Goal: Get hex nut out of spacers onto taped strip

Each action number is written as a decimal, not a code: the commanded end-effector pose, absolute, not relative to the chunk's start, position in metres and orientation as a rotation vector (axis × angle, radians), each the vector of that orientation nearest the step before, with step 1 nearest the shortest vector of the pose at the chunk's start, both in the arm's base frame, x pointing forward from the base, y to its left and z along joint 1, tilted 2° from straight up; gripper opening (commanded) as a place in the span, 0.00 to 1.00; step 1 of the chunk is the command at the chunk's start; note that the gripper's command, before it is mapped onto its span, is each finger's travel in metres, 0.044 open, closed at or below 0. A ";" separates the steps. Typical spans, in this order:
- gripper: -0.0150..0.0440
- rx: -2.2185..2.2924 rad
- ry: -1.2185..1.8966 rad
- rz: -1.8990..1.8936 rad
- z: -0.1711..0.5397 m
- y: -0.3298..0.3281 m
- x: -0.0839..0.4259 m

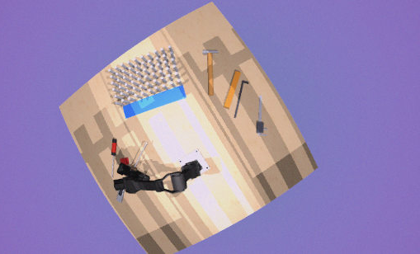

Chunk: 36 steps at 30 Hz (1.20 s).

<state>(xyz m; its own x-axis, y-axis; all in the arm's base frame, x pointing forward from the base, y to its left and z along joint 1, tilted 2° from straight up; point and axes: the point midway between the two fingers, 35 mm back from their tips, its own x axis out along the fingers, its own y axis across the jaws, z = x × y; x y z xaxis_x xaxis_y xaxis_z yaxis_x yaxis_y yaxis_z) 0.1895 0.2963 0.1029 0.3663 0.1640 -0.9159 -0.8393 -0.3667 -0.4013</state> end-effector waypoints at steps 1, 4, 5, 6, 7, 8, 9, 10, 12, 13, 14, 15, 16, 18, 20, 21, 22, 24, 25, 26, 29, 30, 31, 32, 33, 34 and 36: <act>0.25 -1.656 0.506 1.279 0.103 0.292 0.190; 0.25 -1.695 0.442 1.310 0.103 0.289 0.190; 0.25 -1.698 0.437 1.313 0.103 0.288 0.191; 0.25 -1.698 0.437 1.313 0.103 0.288 0.191; 0.25 -1.698 0.437 1.313 0.103 0.288 0.191; 0.25 -1.698 0.437 1.313 0.103 0.288 0.191; 0.25 -1.698 0.437 1.313 0.103 0.288 0.191; 0.25 -1.698 0.437 1.313 0.103 0.288 0.191; 0.25 -1.698 0.437 1.312 0.101 0.289 0.191; 0.25 -1.698 0.438 1.312 0.100 0.289 0.191; 0.25 -1.698 0.438 1.312 0.099 0.289 0.191; 0.25 -1.698 0.438 1.312 0.097 0.289 0.191; 0.25 -1.698 0.439 1.312 0.096 0.289 0.191; 0.25 -1.697 0.439 1.311 0.092 0.289 0.191; 0.25 -1.697 0.440 1.311 0.089 0.290 0.192; 0.25 -1.697 0.440 1.311 0.087 0.290 0.192; 0.25 -1.697 0.440 1.310 0.086 0.290 0.192; 0.25 -1.697 0.441 1.310 0.082 0.290 0.192; 0.25 -1.697 0.441 1.310 0.081 0.290 0.192; 0.25 -1.697 0.441 1.310 0.079 0.290 0.192; 0.25 -1.697 0.442 1.309 0.074 0.290 0.193; 0.25 -1.697 0.442 1.309 0.073 0.290 0.193; 0.25 -1.697 0.443 1.308 0.071 0.290 0.193; 0.25 -1.697 0.443 1.308 0.069 0.290 0.193; 0.25 -1.697 0.443 1.308 0.068 0.290 0.193; 0.25 -1.697 0.444 1.308 0.066 0.290 0.193; 0.25 -1.696 0.444 1.307 0.063 0.290 0.193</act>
<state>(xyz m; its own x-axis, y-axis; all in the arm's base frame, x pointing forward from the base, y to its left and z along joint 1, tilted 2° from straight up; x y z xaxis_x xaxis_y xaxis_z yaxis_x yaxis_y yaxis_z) 0.1929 0.2896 0.0678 0.3720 0.2356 -0.8979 -0.7378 -0.5120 -0.4400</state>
